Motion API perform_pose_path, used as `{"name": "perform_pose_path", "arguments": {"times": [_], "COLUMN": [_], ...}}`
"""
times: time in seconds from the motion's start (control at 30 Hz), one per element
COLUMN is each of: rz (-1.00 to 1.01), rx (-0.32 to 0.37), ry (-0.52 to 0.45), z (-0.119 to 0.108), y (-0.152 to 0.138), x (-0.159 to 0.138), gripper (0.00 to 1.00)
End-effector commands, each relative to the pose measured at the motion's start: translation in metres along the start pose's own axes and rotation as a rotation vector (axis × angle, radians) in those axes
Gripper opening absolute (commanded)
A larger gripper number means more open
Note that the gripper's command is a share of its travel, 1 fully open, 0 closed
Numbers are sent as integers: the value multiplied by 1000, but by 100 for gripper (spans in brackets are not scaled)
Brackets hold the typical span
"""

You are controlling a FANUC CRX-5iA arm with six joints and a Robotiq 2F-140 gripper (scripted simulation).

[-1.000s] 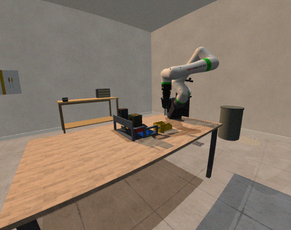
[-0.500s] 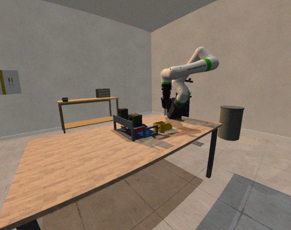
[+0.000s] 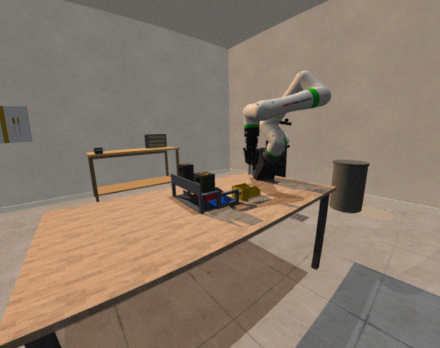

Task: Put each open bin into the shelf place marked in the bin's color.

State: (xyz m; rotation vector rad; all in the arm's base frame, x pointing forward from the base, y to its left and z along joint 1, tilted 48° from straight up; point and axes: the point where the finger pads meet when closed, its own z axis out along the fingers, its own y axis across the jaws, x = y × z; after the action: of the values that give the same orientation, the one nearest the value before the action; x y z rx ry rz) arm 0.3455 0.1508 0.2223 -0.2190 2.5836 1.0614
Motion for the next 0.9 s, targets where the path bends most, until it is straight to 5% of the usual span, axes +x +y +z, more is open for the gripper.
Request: {"name": "perform_pose_path", "arguments": {"times": [0.0,0.87], "rz": [0,-1], "rx": [0,1], "ry": [0,1], "z": [0,22], "y": [0,0], "x": [0,0], "gripper": [15,15]}}
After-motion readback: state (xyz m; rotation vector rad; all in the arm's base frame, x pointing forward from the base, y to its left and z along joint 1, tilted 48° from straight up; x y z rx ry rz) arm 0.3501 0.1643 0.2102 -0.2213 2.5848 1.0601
